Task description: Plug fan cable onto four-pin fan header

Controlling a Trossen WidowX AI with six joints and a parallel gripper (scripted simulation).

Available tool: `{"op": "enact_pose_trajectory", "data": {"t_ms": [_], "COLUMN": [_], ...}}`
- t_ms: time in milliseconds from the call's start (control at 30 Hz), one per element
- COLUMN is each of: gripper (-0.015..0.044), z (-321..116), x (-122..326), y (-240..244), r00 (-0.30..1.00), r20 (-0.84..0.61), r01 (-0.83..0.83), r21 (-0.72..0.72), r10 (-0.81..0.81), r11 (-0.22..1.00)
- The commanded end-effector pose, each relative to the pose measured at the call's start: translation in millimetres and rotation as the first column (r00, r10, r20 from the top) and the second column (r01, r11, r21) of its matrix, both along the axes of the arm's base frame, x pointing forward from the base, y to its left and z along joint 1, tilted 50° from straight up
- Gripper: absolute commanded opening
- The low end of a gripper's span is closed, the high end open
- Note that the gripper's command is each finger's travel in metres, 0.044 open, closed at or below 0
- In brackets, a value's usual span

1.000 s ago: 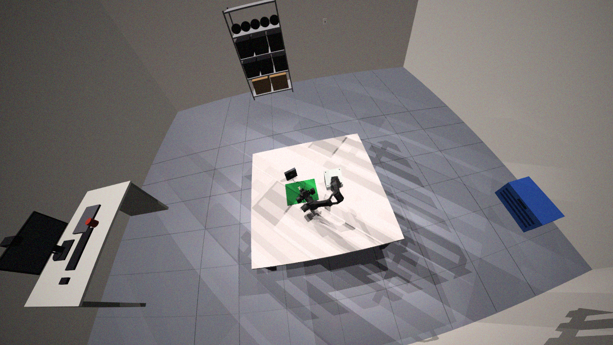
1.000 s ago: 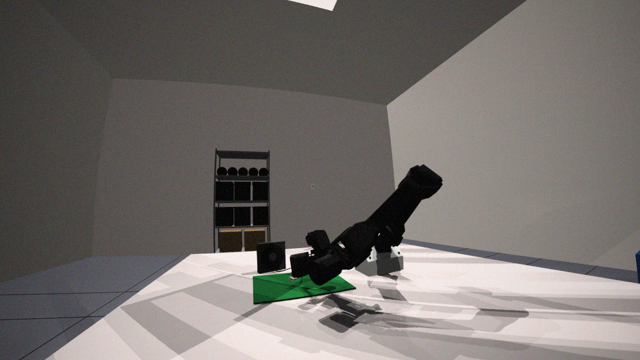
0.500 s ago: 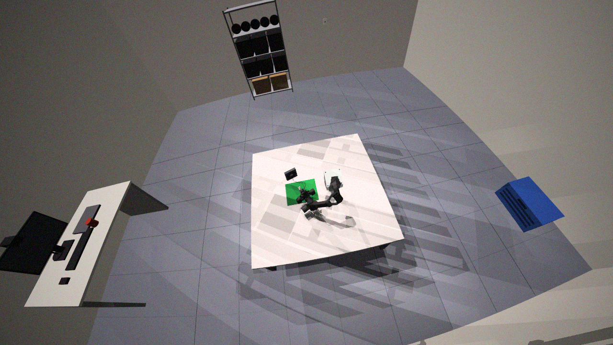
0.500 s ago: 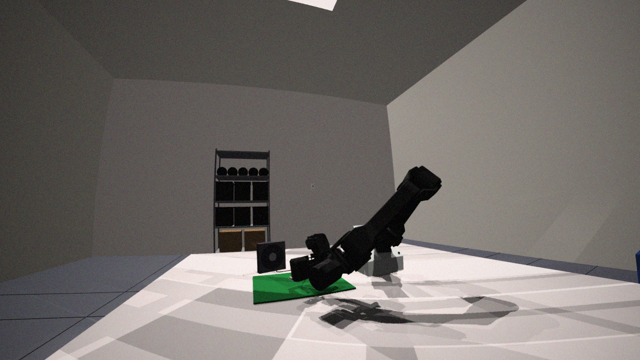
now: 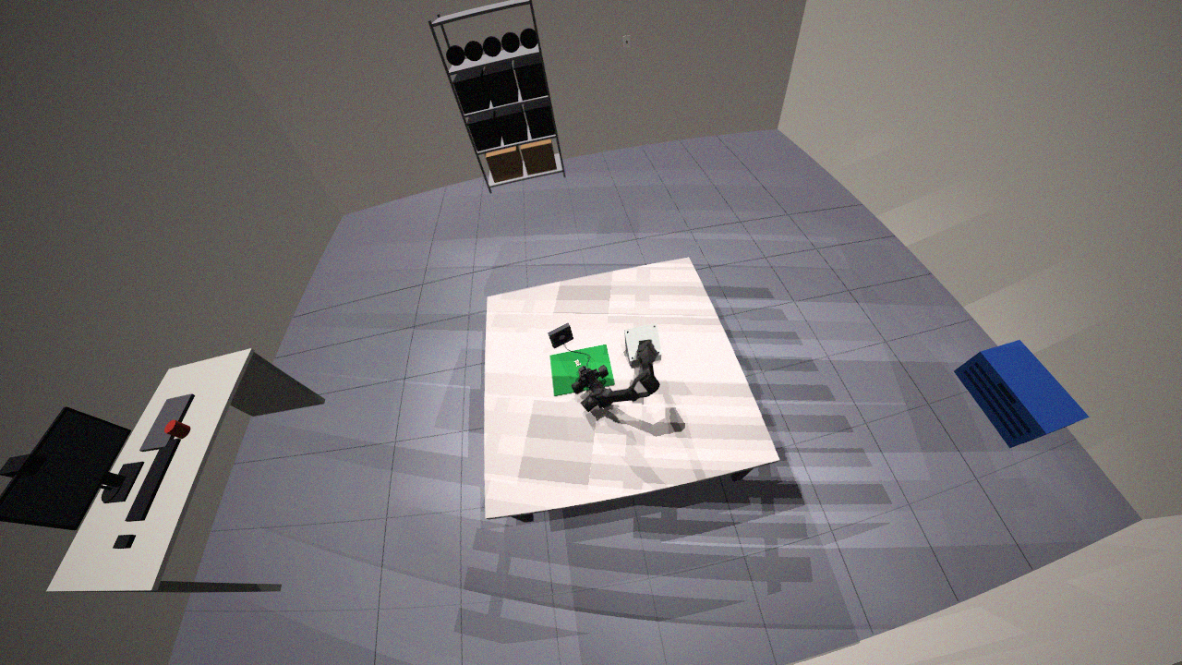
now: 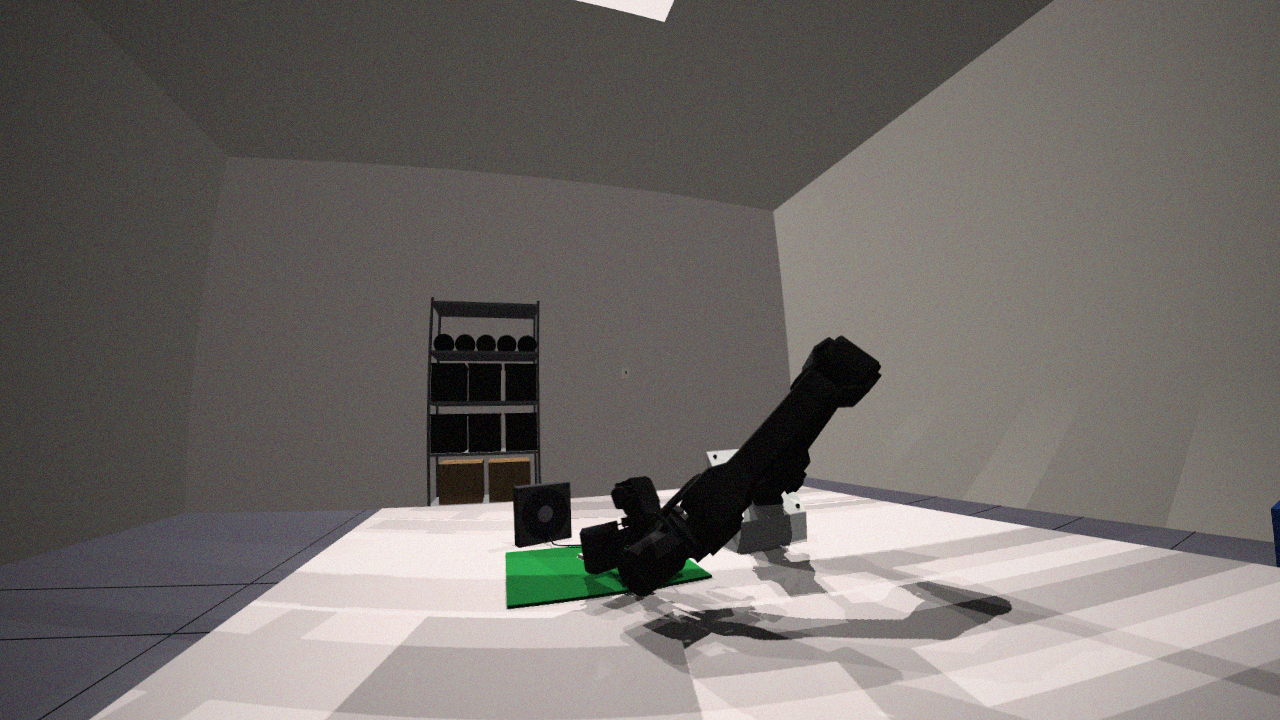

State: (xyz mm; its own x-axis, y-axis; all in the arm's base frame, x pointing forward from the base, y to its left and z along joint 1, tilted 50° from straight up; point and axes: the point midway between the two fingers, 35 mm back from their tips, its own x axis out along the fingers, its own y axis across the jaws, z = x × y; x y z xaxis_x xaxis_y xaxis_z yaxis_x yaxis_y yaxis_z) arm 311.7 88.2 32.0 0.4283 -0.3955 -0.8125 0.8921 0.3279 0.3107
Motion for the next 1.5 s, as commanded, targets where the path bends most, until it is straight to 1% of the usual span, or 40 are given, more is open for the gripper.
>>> {"op": "enact_pose_trajectory", "data": {"t_ms": [0,900,1467], "gripper": [0.0000,0.0000,0.0000], "z": [-2.4,-19.1,-17.4], "x": [0.3,-1.2,-1.6], "y": [3.0,23.0,20.7], "r00": [1.000,1.000,1.000], "r20": [0.006,0.005,-0.001], "r01": [0.005,0.005,0.000], "r21": [-0.003,-0.002,0.000], "r10": [-0.005,-0.005,0.000], "r11": [1.000,1.000,1.000]}}
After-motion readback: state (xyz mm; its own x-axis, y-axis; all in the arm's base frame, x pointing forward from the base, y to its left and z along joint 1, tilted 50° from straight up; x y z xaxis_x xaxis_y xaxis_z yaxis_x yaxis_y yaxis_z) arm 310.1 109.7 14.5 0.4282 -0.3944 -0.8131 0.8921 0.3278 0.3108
